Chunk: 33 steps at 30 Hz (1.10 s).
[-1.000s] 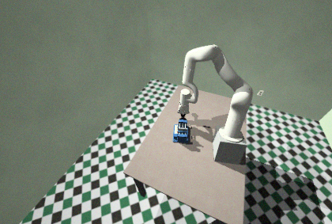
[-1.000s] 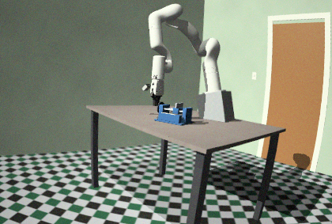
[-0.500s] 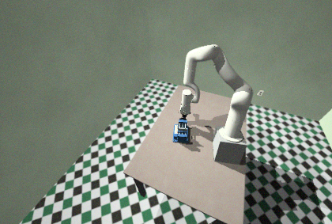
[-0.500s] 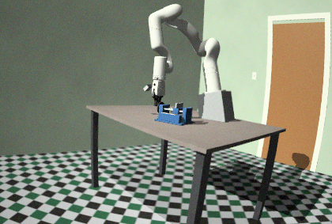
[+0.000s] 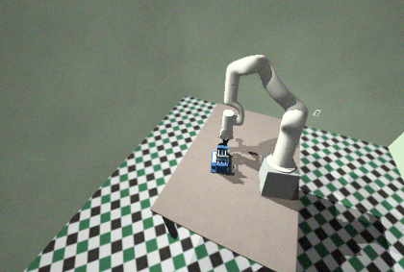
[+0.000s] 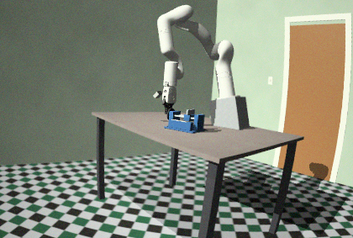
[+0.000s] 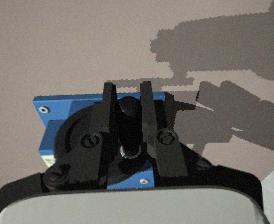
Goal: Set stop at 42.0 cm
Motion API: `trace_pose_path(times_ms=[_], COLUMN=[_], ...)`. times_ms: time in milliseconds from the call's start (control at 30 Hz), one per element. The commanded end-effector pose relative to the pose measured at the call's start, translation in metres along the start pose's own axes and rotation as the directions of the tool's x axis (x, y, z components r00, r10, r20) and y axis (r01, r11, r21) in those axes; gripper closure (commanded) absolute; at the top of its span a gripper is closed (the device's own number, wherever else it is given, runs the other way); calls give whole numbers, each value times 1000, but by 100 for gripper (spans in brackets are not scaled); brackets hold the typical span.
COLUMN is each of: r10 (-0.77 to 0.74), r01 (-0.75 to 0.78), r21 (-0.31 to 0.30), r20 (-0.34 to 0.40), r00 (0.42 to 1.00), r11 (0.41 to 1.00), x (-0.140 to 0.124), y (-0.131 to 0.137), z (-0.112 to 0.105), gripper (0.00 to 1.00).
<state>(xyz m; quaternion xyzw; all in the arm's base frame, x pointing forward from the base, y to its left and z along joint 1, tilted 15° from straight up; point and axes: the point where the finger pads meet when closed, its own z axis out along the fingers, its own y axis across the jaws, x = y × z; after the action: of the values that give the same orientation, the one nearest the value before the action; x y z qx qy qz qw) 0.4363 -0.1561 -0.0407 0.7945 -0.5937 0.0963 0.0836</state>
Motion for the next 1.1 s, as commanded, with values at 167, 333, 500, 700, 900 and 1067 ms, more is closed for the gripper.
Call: trace_pose_path(times_ms=[167,333,500,700,900,1067], r10=[0,0,0,0,0,0], r01=[0,0,0,0,0,0], r21=[2,2,2,2,2,2], r20=[-1,-1,-1,-1,-1,-1], r00=[1000,1000,1000,1000,1000,1000], r11=[1000,1000,1000,1000,1000,1000], x=[0,0,0,0,0,0], y=[4,4,0,-11,-18,-24], z=[11,16,29,40,42,42], gripper=[94,94,94,94,94,94])
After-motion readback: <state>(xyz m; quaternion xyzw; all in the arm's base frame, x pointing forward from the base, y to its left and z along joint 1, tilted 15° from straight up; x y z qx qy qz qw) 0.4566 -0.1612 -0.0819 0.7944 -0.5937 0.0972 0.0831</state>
